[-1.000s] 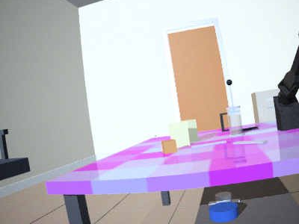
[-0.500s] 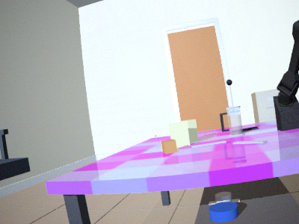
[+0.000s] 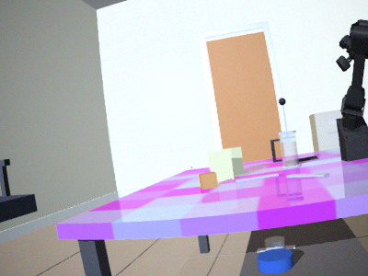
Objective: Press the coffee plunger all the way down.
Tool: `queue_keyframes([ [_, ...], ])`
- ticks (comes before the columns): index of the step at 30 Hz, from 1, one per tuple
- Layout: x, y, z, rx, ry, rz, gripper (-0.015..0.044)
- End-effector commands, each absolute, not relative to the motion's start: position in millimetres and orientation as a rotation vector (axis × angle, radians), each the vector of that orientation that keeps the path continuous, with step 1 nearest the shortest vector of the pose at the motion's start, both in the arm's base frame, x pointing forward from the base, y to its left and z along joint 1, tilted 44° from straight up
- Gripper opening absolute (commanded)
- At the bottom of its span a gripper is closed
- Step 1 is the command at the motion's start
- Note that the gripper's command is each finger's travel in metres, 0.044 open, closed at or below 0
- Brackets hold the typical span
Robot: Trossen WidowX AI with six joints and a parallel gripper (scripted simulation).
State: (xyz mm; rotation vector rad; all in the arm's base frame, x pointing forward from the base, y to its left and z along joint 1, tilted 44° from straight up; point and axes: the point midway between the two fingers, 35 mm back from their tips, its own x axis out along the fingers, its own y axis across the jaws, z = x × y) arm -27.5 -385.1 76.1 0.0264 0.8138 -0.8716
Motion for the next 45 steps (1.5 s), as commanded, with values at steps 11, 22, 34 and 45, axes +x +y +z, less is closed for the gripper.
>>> queue_keyframes([
  [11, 182, -280, 91, 0.477, 0.666, -0.294, 0.044],
  [22, 243, -173, 106, 0.763, 0.742, 0.017, 0.044],
  [34, 232, -136, 68, 0.762, 0.739, 0.022, 0.044],
  [45, 244, -133, 58, 0.761, 0.741, 0.021, 0.044],
])
